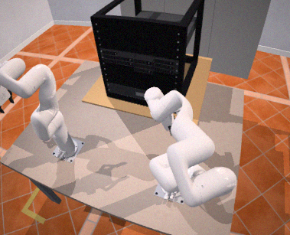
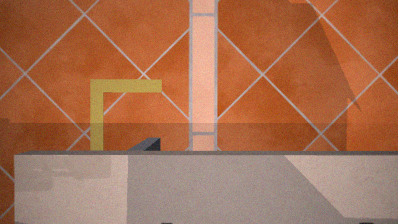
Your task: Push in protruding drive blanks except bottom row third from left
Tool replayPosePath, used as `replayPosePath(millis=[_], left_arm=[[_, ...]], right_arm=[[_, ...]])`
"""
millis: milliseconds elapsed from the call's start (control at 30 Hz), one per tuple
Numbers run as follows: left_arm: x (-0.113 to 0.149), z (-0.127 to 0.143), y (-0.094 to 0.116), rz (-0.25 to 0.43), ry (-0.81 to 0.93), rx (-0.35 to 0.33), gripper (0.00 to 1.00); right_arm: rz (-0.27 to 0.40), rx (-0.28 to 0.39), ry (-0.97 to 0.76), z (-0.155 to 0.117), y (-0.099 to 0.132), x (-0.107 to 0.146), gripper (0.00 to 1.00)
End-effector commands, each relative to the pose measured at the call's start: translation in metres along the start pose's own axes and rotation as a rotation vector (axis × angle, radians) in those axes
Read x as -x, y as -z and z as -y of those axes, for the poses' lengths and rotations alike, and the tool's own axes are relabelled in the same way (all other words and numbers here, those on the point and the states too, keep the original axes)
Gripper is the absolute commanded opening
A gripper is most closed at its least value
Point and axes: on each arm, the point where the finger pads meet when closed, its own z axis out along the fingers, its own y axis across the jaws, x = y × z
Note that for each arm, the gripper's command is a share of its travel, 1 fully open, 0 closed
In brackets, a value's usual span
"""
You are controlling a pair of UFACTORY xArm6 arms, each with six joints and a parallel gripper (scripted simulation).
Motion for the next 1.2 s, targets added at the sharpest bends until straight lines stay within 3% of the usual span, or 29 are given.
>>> replayPosePath(millis=[0,167,367,467,633,967,1033,1167], left_arm=[[-0.001,0.000,0.002,-0.005,0.000,0.000,1.00],[-0.001,0.000,0.002,-0.005,0.000,0.000,1.00],[-0.001,0.000,0.002,-0.005,0.000,0.000,1.00],[-0.001,0.000,0.002,-0.005,0.000,0.000,1.00],[-0.001,0.000,0.002,-0.005,0.000,0.000,1.00],[-0.001,0.000,0.002,-0.005,0.000,0.000,1.00],[-0.001,0.000,0.002,-0.005,0.000,0.000,1.00],[-0.001,0.000,0.002,-0.005,0.000,0.000,1.00]], right_arm=[[-0.088,-0.021,-0.046,0.011,0.006,-0.005,1.00],[-0.203,-0.099,-0.116,0.032,0.020,-0.008,1.00],[-0.319,-0.244,-0.207,0.063,0.043,-0.005,1.00],[-0.334,-0.273,-0.223,0.068,0.048,-0.003,1.00],[-0.389,-0.435,-0.299,0.096,0.074,0.010,1.00],[-0.383,-0.788,-0.437,0.140,0.133,0.056,1.00],[-0.383,-0.788,-0.437,0.140,0.133,0.056,1.00],[-0.343,-0.920,-0.481,0.151,0.157,0.079,1.00]])
